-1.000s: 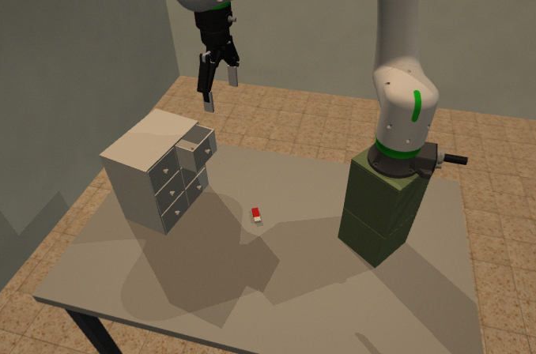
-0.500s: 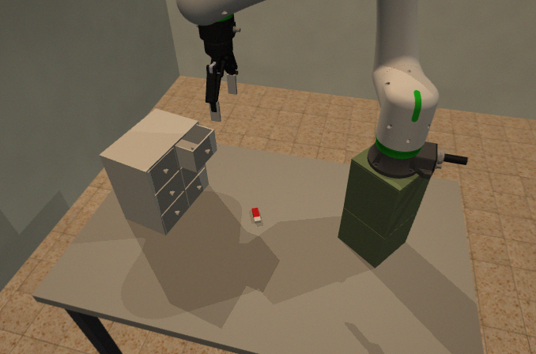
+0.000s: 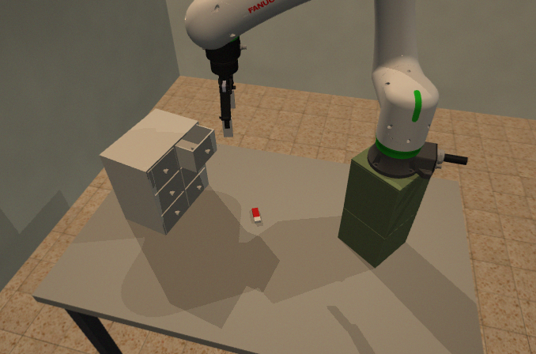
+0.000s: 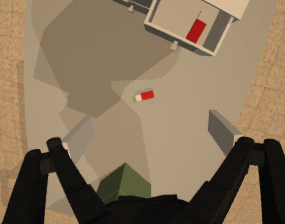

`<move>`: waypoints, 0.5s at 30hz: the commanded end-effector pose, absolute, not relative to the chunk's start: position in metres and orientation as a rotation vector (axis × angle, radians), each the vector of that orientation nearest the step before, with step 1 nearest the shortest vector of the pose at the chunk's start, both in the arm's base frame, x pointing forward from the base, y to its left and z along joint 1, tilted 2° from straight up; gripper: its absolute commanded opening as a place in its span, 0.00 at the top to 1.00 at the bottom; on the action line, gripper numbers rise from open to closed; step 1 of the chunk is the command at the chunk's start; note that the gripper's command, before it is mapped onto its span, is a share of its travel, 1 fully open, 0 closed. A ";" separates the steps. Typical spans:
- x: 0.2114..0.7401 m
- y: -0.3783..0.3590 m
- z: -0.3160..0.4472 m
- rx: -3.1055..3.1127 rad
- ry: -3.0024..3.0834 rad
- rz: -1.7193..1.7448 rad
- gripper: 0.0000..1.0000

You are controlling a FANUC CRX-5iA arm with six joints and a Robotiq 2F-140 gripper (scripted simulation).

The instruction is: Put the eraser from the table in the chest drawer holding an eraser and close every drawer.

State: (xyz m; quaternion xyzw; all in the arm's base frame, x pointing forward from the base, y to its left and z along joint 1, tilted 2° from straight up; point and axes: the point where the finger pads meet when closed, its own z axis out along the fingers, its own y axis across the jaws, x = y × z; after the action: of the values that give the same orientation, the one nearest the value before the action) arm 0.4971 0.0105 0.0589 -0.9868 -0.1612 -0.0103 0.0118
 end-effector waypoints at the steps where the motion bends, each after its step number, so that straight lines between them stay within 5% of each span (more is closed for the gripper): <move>1: 0.496 0.011 0.053 -3.068 -0.557 -0.034 0.00; 15: 0.480 0.013 -0.023 -2.901 -1.157 -0.040 0.00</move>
State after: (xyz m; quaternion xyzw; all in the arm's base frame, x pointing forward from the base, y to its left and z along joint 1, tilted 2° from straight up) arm 0.4835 0.0126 -0.0075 -0.9432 -0.3320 -0.0121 0.0097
